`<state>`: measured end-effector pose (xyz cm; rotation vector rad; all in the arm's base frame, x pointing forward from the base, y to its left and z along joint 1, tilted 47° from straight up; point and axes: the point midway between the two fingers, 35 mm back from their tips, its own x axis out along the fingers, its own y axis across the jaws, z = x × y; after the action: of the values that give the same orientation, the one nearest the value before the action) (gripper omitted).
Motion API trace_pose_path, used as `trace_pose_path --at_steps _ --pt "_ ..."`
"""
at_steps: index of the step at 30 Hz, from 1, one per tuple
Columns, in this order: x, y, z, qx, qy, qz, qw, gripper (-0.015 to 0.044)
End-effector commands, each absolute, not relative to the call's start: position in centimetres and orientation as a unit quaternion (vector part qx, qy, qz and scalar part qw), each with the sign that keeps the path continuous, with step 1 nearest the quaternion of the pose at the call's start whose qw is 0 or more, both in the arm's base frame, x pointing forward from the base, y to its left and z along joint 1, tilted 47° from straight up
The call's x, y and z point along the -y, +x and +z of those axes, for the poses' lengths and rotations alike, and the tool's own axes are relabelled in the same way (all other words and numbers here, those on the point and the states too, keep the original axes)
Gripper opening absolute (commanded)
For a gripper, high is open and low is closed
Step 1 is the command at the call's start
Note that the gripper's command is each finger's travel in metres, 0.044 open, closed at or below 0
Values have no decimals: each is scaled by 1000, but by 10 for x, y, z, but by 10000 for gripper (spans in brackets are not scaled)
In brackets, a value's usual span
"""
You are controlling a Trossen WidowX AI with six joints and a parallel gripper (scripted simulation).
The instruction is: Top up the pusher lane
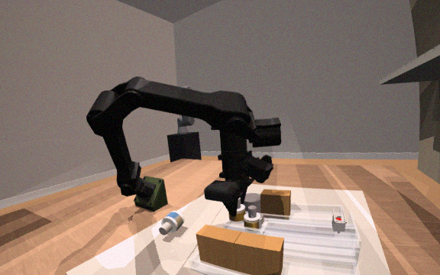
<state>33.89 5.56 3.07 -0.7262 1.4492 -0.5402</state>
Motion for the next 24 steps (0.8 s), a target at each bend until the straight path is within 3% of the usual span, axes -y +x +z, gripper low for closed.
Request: trace_pose_path --at_steps 1,24 --pt "-57 346 34 -630 -321 -240 665 0" --pt "-54 347 31 -630 -321 -240 665 0"
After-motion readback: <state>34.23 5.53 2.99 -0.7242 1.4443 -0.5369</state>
